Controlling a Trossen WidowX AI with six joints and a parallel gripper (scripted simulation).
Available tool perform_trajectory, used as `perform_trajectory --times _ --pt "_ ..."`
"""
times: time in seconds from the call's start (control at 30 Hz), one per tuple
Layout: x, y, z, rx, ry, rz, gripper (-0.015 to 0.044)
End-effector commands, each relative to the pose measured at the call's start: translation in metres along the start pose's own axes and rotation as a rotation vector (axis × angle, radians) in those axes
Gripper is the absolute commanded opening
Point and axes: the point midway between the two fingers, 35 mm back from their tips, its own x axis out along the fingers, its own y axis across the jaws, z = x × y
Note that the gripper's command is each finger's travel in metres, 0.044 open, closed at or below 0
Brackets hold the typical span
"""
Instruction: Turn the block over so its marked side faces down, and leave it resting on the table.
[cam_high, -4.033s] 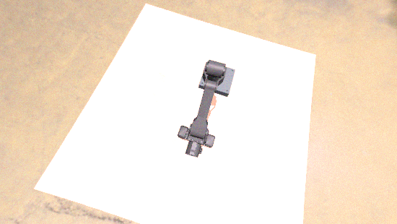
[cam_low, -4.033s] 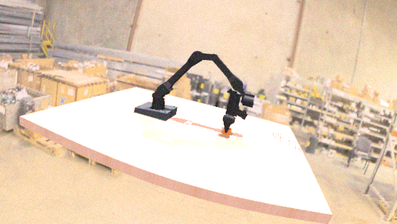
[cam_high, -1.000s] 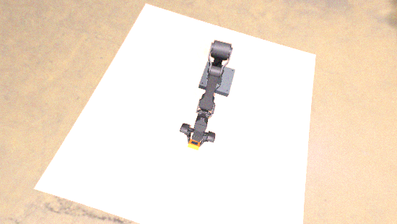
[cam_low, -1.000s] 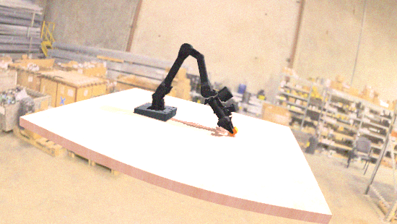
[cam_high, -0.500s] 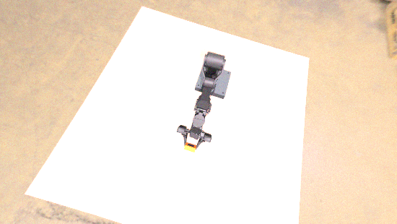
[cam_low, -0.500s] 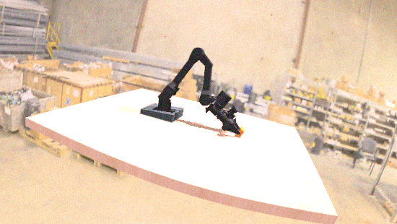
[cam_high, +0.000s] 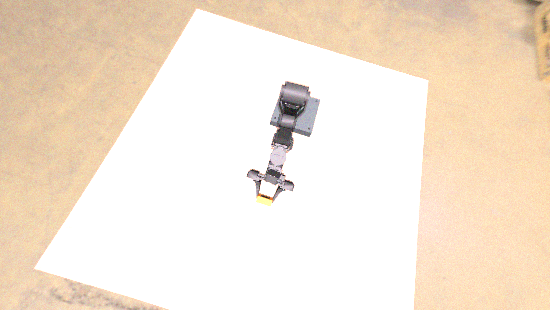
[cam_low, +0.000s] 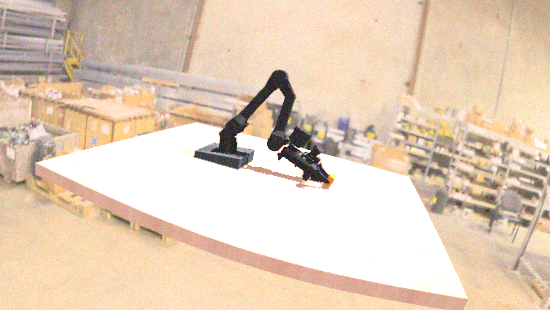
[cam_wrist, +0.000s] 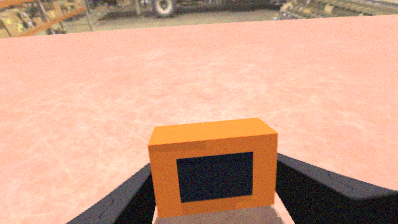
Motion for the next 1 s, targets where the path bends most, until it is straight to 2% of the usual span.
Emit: perform_trajectory --times 0.0,0.37,0.9,0.97 --pt "-0.0013 -0.0005 0.0008 -0.004 -0.013 -0.004 0.0000" --pt "-0.0013 -0.0005 0.0008 -0.004 -0.013 -0.004 0.0000" --pt "-0.0013 -0.0005 0.0008 -0.004 -0.013 -0.004 0.0420" --pt "-0.0013 -0.0005 0.0008 -0.004 -0.013 -0.004 0.0440"
